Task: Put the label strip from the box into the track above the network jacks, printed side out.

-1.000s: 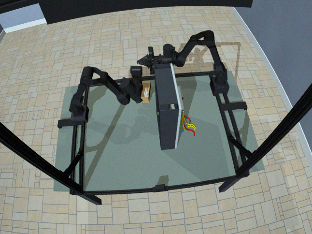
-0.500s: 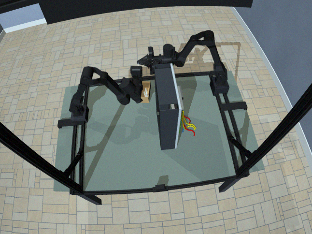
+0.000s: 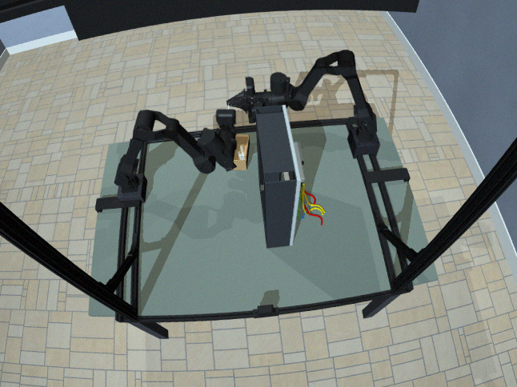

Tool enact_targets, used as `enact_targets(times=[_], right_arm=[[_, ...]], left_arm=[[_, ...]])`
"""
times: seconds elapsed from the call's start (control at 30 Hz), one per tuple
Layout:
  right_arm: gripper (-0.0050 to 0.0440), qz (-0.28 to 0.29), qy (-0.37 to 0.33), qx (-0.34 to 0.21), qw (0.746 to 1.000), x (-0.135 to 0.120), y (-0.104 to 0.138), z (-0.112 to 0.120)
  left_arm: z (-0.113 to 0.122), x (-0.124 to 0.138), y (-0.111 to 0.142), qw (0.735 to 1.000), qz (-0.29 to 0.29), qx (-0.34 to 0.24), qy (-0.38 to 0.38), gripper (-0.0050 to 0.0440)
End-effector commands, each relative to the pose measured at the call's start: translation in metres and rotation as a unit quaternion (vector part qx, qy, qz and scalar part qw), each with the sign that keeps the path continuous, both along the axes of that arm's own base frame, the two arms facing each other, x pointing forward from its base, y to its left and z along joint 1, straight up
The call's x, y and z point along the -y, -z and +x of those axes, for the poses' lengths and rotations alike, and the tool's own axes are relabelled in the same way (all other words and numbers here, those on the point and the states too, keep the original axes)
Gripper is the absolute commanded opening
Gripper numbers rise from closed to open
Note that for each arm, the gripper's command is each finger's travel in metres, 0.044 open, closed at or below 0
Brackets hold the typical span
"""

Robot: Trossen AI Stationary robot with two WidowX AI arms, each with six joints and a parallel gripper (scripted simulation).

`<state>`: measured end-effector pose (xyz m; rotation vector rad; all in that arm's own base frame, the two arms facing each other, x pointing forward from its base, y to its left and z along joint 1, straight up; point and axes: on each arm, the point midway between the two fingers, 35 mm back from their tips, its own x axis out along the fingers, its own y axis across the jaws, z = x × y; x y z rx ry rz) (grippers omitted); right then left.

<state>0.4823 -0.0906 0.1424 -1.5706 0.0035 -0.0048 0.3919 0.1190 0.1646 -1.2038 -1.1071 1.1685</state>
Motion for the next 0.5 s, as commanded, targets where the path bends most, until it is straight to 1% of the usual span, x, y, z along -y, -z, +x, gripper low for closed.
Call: enact_targets(times=[0.0,0.27,0.47], right_arm=[[-0.005,-0.004,0.0,0.014,1.0,0.0,-0.0108,0.0034],[-0.005,-0.003,0.0,0.012,1.0,0.0001,-0.0095,0.0037],[-0.005,-0.004,0.0,0.012,1.0,0.0074,-0.0093,0.0061]], left_arm=[[-0.0023,0.001,-0.0113,1.0,-0.003,0.019,-0.001,0.0085],[-0.0023,0.001,-0.0113,1.0,-0.003,0.019,-0.001,0.0085],[-0.0023,0.001,-0.0113,1.0,-0.003,0.019,-0.001,0.0085]])
